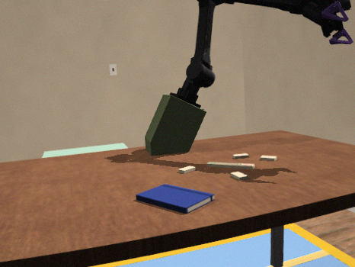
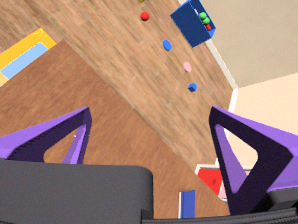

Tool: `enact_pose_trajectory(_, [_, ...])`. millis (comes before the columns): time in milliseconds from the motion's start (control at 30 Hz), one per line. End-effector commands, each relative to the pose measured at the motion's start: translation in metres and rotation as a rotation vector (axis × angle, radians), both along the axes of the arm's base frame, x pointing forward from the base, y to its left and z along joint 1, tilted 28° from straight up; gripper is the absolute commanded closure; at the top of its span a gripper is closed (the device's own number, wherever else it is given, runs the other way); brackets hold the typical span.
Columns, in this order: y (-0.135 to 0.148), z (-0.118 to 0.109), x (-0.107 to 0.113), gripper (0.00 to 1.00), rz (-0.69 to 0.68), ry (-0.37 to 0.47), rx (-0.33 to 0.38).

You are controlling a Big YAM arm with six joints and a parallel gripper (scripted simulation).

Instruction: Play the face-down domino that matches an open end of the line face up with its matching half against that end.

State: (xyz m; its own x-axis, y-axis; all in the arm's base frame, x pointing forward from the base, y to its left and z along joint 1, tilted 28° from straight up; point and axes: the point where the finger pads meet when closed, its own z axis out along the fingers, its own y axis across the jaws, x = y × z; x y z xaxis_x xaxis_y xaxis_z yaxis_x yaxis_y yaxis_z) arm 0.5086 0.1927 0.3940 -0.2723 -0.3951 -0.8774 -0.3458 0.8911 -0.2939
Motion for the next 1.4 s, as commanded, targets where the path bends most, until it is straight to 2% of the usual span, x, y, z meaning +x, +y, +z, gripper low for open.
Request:
enact_pose_trajectory(0, [-0.014,0.015,0.003,0.00,-0.025,-0.036,0.036])
enact_pose_trajectory(267, [-0.065,0.051,0.013,0.00,-0.114,-0.135,0.163])
enact_pose_trajectory(500, [-0.065,0.051,0.013,0.00,-0.114,-0.135,0.163])
enact_pose_trajectory(533, [-0.065,0.032,0.016,0.00,-0.113,-0.100,0.124])
enact_pose_trajectory(833, [-0.064,0.051,0.013,0.00,-0.114,-0.135,0.162])
enact_pose_trajectory(1067, [-0.064,0.051,0.013,0.00,-0.114,-0.135,0.162])
enact_pose_trajectory(1100, [-0.072,0.037,0.016,0.00,-0.123,-0.112,0.146])
enact_pose_trajectory(1367, [-0.124,0.073,0.017,0.00,-0.201,-0.223,0.258])
